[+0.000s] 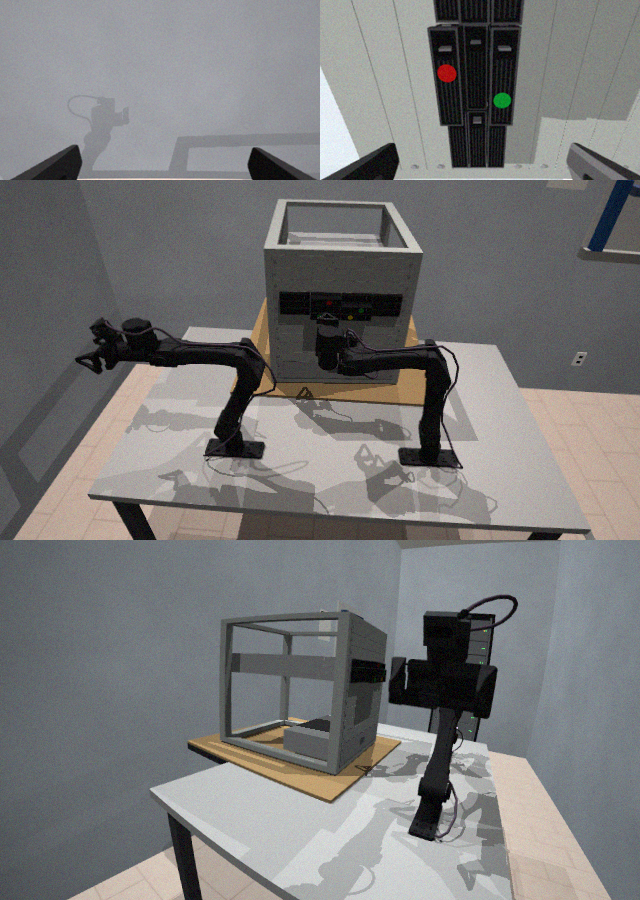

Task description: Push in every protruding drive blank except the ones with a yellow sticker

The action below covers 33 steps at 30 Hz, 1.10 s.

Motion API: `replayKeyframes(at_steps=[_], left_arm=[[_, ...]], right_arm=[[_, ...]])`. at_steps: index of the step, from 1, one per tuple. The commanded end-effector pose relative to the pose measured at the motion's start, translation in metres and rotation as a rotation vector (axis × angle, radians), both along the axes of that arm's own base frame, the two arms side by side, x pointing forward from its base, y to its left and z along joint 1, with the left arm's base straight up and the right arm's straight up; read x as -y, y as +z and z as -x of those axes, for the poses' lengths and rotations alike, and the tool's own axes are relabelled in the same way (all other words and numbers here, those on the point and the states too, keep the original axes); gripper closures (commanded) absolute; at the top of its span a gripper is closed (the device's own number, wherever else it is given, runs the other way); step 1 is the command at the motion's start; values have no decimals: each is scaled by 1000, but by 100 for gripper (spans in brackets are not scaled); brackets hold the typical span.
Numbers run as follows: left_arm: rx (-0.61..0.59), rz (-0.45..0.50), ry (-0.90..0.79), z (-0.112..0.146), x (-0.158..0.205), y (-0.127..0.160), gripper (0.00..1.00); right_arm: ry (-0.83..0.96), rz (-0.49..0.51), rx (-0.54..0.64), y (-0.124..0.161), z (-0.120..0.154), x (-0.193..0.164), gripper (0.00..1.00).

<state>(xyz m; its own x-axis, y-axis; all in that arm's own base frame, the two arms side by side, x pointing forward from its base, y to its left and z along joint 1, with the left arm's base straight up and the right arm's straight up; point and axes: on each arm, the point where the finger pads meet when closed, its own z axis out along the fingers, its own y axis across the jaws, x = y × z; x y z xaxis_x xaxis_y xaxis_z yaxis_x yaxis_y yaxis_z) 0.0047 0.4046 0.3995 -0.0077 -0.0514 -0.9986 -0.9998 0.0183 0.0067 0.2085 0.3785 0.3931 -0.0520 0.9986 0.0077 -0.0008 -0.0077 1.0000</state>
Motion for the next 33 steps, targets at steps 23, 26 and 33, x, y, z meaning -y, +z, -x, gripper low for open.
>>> replayKeyframes(at_steps=[23, 26, 33], left_arm=[[7, -52, 10, 2, 7, 16, 0], [7, -52, 10, 2, 7, 16, 0], [7, -52, 10, 2, 7, 16, 0]], right_arm=[[-15, -32, 1, 21, -1, 11, 100], [-15, -32, 1, 21, -1, 11, 100], [-15, -32, 1, 21, -1, 11, 100]])
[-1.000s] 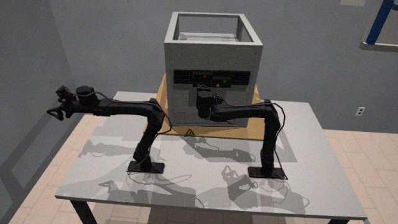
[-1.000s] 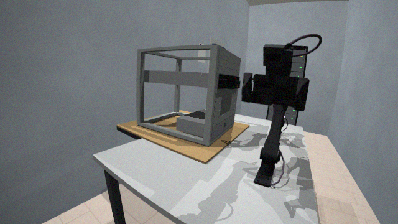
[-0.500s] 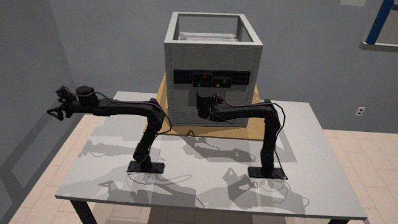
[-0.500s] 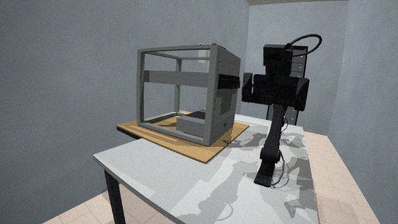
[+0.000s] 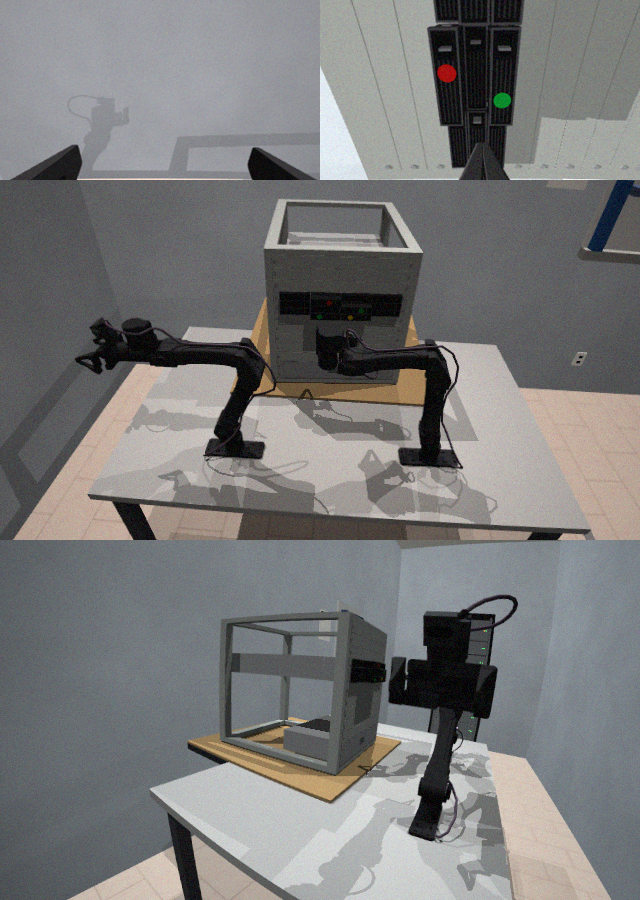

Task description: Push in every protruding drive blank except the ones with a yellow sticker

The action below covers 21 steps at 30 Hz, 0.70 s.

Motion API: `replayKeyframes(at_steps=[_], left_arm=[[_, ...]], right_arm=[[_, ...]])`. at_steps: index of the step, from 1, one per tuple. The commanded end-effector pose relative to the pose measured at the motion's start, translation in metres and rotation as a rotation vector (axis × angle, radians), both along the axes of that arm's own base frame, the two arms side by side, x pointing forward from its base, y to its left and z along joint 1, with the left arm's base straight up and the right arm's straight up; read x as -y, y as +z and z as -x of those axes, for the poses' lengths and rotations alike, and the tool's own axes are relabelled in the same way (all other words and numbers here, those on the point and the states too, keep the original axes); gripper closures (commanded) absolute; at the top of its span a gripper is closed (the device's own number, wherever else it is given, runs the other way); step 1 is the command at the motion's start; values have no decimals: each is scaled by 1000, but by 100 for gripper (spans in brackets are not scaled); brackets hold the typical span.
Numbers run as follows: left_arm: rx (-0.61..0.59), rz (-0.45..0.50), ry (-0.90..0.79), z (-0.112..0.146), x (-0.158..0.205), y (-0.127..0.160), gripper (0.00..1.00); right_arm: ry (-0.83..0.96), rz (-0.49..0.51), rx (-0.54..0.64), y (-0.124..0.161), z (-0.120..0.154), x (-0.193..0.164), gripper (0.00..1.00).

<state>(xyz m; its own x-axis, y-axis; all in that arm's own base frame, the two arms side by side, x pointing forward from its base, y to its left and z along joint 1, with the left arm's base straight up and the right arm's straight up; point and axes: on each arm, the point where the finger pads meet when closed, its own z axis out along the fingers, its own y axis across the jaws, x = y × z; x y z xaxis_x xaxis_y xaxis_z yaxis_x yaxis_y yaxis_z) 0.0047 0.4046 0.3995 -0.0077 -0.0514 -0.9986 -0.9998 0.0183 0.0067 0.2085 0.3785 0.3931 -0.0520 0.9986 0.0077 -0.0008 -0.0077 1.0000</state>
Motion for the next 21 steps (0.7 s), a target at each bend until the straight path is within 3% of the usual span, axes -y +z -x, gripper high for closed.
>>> replayKeyframes(at_steps=[1, 12, 21], left_arm=[[7, -52, 10, 2, 7, 16, 0], [7, -52, 10, 2, 7, 16, 0], [7, -52, 10, 2, 7, 16, 0]], right_arm=[[-15, -32, 1, 21, -1, 11, 100], [-4, 8, -2, 9, -7, 29, 100], [-4, 8, -3, 16, -22, 97, 100]])
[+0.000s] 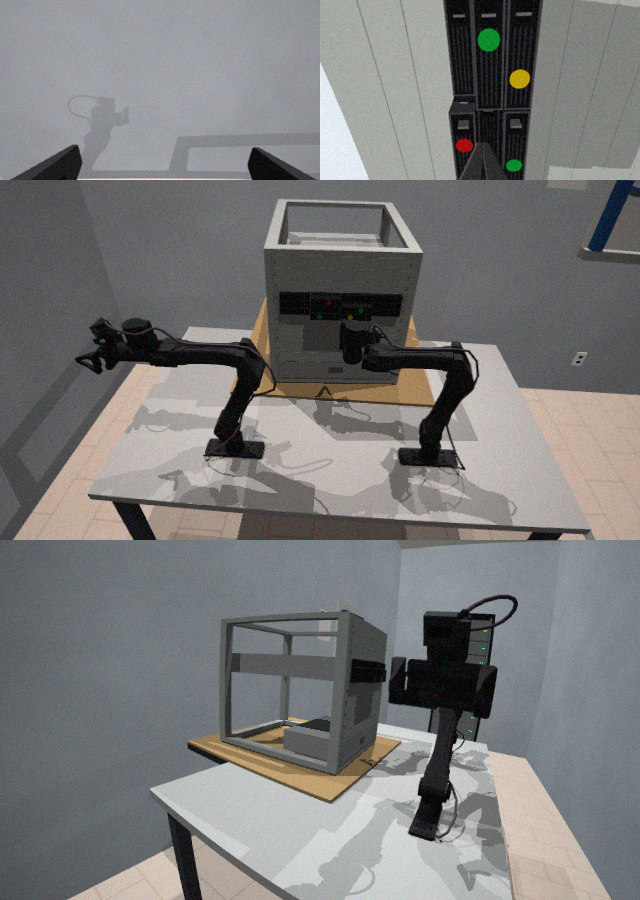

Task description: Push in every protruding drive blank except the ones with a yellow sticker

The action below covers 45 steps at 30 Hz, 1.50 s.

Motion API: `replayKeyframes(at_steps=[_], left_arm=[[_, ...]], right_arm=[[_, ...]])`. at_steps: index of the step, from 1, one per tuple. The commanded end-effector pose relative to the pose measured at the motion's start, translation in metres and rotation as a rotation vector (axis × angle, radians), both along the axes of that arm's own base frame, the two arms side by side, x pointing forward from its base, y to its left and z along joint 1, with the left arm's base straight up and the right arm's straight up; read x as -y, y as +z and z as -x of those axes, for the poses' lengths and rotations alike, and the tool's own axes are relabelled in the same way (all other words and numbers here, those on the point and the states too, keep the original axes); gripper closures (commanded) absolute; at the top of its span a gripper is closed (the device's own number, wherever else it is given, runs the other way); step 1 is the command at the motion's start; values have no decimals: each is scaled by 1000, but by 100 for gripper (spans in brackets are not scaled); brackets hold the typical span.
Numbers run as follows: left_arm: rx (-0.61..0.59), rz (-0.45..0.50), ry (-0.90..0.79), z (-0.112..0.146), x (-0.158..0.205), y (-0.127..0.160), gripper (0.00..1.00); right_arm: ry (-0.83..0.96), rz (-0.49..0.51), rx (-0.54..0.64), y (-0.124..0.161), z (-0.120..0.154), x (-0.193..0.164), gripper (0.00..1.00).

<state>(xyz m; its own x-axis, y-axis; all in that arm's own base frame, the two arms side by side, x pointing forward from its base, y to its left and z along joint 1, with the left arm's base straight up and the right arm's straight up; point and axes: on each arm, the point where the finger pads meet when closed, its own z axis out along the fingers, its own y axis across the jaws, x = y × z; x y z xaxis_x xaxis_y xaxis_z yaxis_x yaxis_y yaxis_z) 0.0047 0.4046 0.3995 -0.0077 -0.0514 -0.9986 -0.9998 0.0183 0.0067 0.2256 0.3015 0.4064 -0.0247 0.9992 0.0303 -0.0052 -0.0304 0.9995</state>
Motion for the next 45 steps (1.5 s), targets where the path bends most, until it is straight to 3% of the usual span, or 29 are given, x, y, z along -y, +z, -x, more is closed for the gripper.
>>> replayKeyframes(at_steps=[1, 6, 13, 23, 27, 45], left_arm=[[7, -51, 10, 2, 7, 16, 0], [7, -51, 10, 2, 7, 16, 0], [7, -51, 10, 2, 7, 16, 0], [7, -51, 10, 2, 7, 16, 0], [7, -51, 10, 2, 7, 16, 0], [7, -51, 10, 2, 7, 16, 0]], right_arm=[[23, 31, -7, 3, -6, 26, 100], [23, 31, -7, 4, -9, 41, 100], [23, 25, -6, 10, -16, 32, 100], [23, 25, -6, 9, -76, 30, 100], [36, -8, 10, 22, -68, 36, 100], [39, 4, 6, 18, -67, 32, 100]])
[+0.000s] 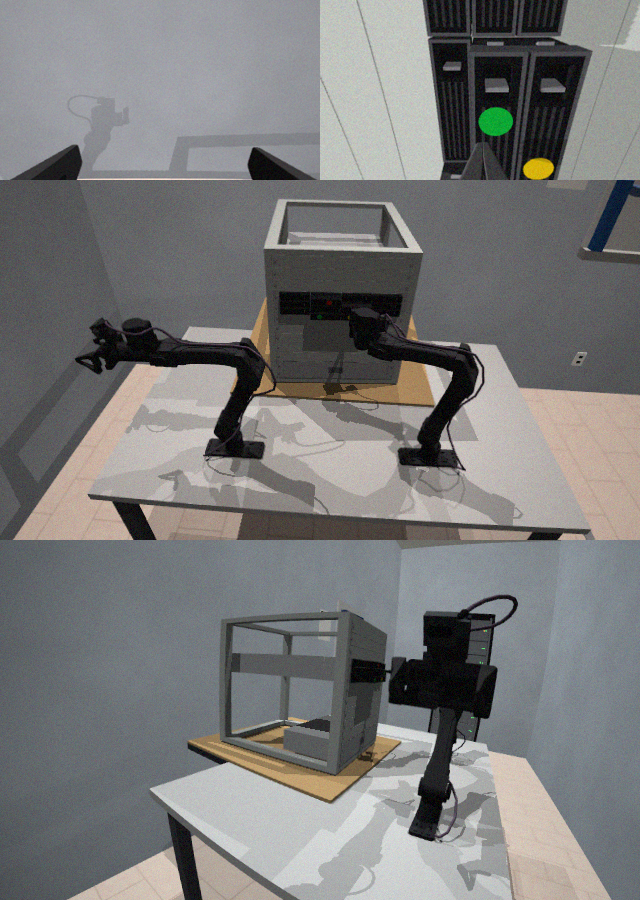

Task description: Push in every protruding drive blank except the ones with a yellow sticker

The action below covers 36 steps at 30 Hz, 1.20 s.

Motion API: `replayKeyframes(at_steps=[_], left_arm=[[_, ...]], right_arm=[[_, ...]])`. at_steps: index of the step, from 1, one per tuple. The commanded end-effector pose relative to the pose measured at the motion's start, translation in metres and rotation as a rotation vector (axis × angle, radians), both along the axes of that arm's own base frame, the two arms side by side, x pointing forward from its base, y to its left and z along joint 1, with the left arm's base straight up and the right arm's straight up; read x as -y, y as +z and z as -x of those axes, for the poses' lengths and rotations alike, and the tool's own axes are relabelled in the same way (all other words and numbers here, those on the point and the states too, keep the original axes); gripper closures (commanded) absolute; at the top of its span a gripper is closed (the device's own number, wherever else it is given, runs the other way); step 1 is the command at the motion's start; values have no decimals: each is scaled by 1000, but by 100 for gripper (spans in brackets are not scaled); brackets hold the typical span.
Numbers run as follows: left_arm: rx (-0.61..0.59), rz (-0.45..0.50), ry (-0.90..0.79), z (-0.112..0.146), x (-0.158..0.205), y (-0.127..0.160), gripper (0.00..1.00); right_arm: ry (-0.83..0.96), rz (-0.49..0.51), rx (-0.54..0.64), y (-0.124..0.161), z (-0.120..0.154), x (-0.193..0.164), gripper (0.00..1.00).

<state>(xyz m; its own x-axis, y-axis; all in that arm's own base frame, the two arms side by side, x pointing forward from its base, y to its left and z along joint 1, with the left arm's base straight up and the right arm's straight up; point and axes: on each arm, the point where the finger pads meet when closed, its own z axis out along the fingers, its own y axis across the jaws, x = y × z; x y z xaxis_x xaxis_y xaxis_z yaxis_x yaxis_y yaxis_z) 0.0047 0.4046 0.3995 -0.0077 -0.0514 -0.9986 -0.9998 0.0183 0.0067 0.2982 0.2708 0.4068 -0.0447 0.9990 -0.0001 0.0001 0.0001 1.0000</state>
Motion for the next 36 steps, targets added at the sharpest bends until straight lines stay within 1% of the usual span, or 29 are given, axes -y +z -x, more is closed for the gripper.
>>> replayKeyframes(at_steps=[1, 19, 21, 26, 28, 36], left_arm=[[7, -51, 10, 2, 7, 16, 0], [7, -51, 10, 2, 7, 16, 0], [7, -51, 10, 2, 7, 16, 0], [7, -51, 10, 2, 7, 16, 0], [7, -51, 10, 2, 7, 16, 0], [7, -51, 10, 2, 7, 16, 0]], right_arm=[[17, -23, 9, 17, 6, 0, 100], [10, -18, 7, 15, 3, 0, 100], [3, -2, 0, 8, -5, -2, 100], [3, -2, 0, 8, -12, -3, 100], [3, -28, 13, 18, -9, 5, 100], [13, -29, 13, 19, -6, 2, 100]])
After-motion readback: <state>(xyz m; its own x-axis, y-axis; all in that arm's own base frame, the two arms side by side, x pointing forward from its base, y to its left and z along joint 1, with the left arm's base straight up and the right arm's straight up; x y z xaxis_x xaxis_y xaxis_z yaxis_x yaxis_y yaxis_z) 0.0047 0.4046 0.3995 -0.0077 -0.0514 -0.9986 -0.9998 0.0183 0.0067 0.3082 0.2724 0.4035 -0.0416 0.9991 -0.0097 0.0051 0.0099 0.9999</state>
